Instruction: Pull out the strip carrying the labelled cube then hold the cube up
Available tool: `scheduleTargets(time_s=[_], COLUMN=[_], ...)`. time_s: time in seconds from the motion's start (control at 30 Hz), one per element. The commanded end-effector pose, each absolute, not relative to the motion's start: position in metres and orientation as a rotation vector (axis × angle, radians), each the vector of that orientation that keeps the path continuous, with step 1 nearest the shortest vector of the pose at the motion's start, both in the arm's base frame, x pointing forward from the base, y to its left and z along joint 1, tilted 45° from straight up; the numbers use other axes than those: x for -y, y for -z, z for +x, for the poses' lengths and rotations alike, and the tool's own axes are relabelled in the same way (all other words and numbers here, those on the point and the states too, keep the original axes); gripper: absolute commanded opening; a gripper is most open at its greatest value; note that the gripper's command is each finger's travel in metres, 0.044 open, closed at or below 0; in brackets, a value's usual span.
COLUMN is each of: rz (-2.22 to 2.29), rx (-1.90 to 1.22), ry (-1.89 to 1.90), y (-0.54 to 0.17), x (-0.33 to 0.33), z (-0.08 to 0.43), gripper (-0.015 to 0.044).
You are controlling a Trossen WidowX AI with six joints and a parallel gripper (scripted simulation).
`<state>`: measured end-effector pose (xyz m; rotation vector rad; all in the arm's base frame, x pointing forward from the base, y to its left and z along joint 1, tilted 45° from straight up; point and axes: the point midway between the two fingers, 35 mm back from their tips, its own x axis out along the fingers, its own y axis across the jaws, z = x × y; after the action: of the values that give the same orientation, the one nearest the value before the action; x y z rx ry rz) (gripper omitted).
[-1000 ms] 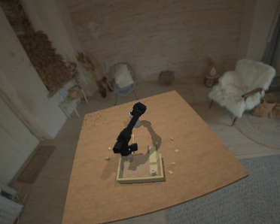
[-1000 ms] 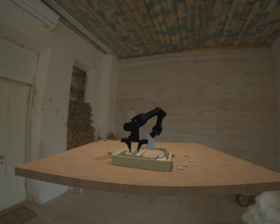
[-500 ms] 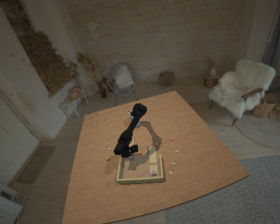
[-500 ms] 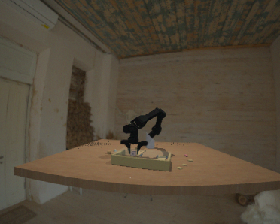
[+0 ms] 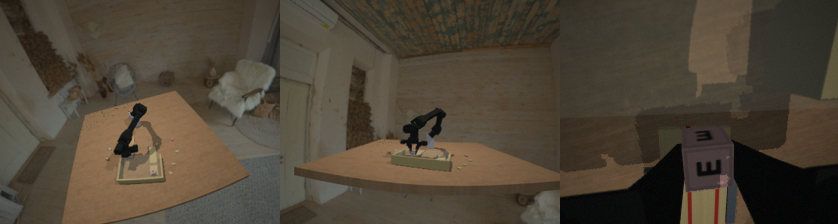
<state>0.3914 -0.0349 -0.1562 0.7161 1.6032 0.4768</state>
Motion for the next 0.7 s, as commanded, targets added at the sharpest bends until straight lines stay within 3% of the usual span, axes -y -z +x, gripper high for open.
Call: scheduleTargets(time_s=[0.0, 0.67], rz=[0.716, 0.725], rx=[-1.604, -1.612], ry=[-0.476, -0.473], y=[0.156, 0.111], x=[0.035, 0.054], z=[0.390, 0.337], gripper=[0.0000, 0.0000])
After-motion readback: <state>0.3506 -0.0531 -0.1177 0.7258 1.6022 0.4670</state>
